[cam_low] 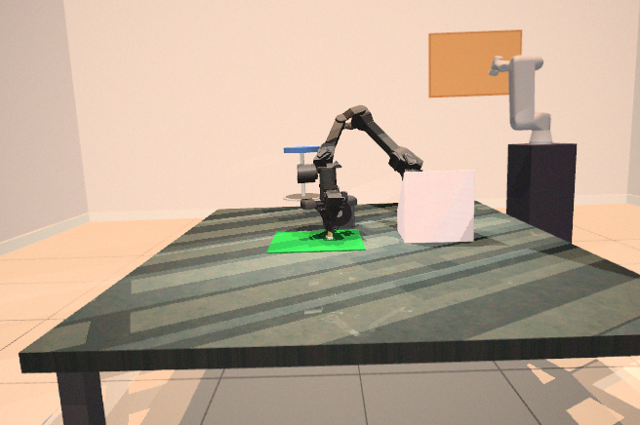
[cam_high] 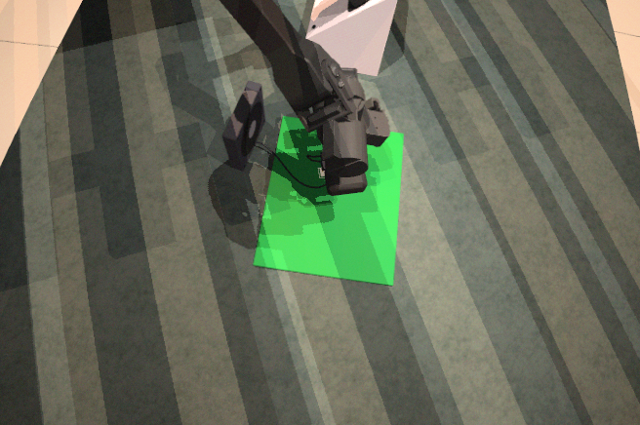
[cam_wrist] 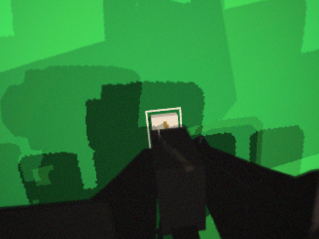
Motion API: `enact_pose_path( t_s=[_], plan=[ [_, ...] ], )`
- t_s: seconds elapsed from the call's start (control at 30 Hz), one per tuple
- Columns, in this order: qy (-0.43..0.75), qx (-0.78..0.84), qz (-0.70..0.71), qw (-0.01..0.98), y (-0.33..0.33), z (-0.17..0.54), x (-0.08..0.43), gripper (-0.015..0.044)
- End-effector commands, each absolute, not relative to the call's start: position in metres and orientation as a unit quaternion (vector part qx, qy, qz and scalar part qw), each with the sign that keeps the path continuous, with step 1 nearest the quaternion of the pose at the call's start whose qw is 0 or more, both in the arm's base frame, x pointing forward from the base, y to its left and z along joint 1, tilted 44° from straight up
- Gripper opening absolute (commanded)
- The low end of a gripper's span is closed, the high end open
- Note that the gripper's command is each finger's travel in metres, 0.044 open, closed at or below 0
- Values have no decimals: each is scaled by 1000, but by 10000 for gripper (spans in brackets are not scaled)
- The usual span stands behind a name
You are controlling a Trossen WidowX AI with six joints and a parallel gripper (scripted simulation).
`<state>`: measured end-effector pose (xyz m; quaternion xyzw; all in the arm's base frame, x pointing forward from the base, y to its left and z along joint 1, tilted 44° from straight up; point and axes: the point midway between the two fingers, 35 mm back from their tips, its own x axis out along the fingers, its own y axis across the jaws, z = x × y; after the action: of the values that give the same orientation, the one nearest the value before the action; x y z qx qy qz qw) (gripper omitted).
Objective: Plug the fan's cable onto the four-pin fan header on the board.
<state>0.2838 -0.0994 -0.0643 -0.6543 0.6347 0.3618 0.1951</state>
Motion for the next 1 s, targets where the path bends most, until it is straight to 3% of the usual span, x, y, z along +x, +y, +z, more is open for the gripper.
enact_pose_path(
  t_s=[0.0,0.97],
  plan=[
    [634,-656,362,193,-100,-64,285,0],
    [634,-656,362,193,-104,-68,284,0]
  ],
)
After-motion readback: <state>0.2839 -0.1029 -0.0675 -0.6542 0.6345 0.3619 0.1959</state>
